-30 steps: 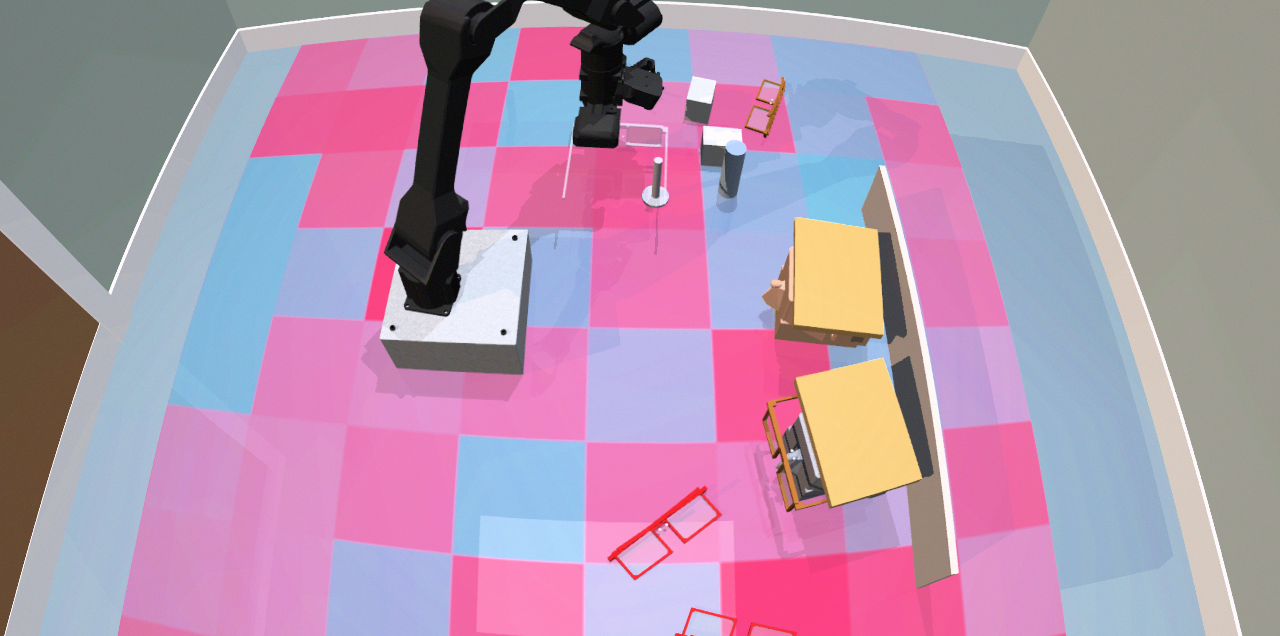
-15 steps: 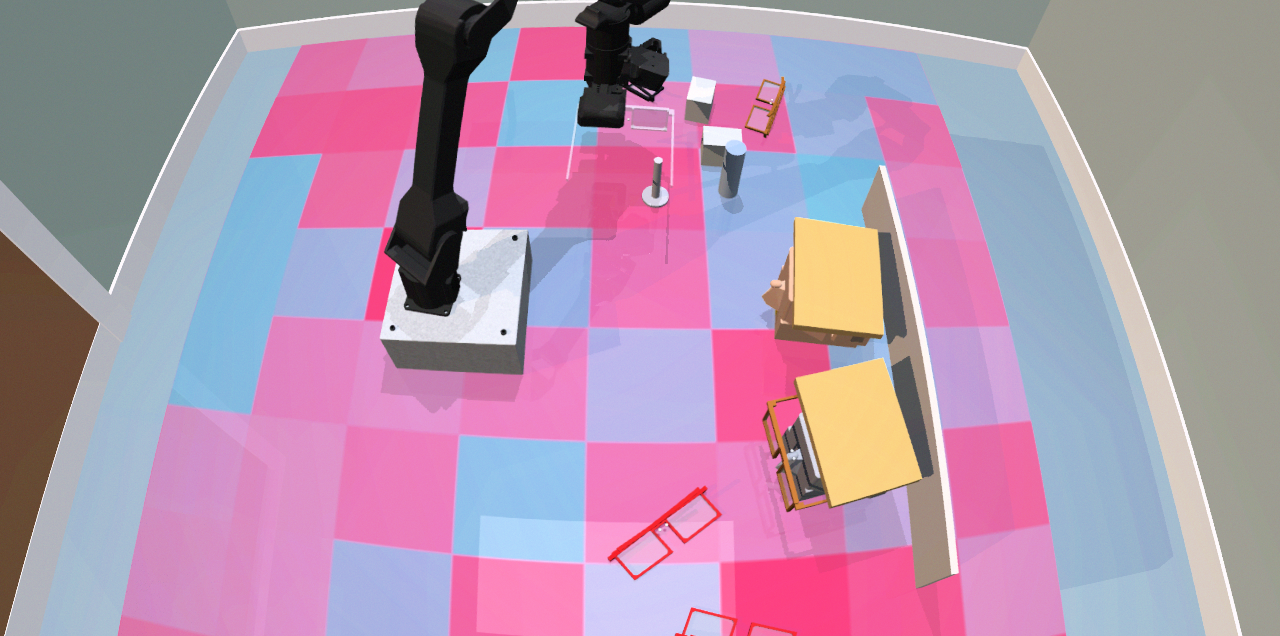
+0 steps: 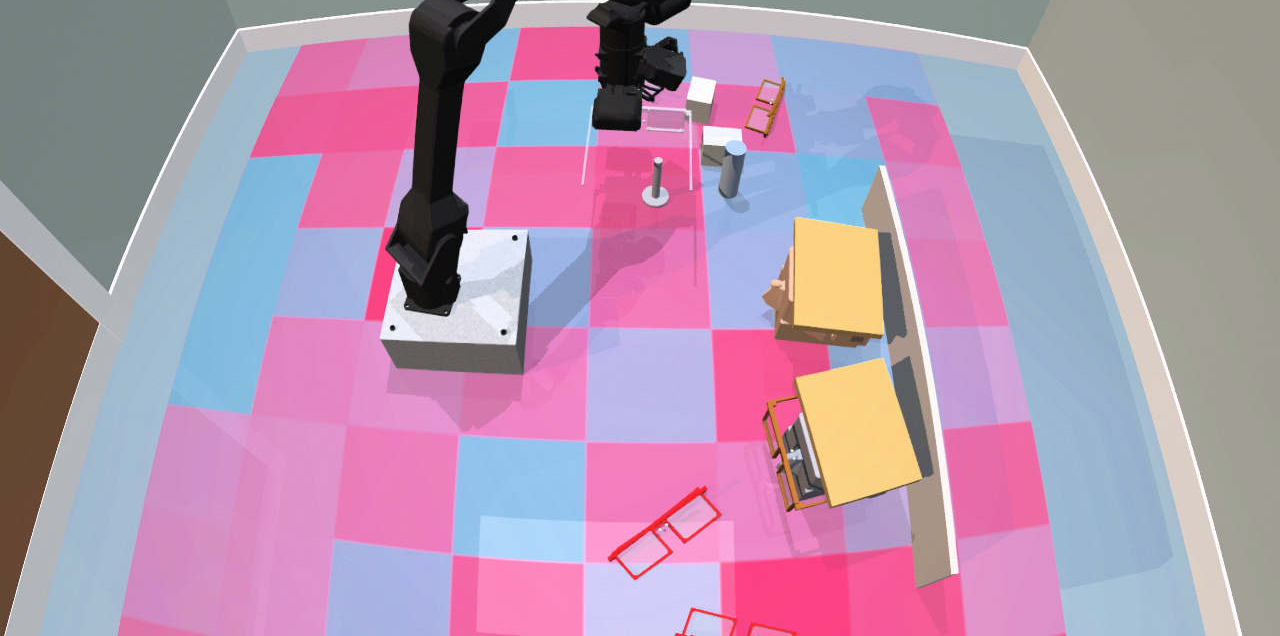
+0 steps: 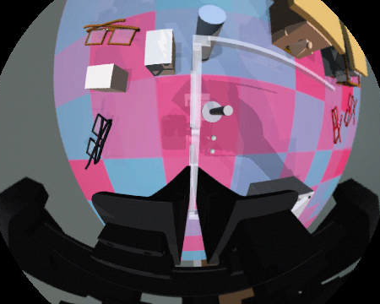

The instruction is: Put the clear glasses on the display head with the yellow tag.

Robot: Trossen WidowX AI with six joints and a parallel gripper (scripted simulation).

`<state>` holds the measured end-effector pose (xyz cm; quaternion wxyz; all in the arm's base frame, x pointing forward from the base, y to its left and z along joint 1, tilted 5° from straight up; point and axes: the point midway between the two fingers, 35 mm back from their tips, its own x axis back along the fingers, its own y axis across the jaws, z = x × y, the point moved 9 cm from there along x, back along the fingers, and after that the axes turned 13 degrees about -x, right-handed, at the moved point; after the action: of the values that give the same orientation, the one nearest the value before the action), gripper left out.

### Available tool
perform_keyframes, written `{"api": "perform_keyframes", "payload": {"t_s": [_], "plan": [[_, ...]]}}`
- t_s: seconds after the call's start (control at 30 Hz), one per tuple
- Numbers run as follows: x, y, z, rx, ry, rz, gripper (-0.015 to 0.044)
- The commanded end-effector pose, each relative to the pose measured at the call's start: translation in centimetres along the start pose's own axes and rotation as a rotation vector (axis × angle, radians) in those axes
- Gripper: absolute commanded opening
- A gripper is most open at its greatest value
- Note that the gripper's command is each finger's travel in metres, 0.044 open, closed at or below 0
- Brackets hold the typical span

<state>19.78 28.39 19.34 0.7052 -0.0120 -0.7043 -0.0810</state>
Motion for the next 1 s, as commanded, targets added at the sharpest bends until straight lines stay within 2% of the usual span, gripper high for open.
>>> {"api": "perform_keyframes", "payload": {"t_s": [0.0, 0.47, 0.97], "plan": [[0.2, -1.9, -1.6, 0.0, -0.001, -0.001, 0.0], [0.3, -8.8, -6.1, 0.001, -0.006, 0.01, 0.0], [0.3, -16.7, -8.4, 0.001, -0.006, 0.016, 0.0]]}}
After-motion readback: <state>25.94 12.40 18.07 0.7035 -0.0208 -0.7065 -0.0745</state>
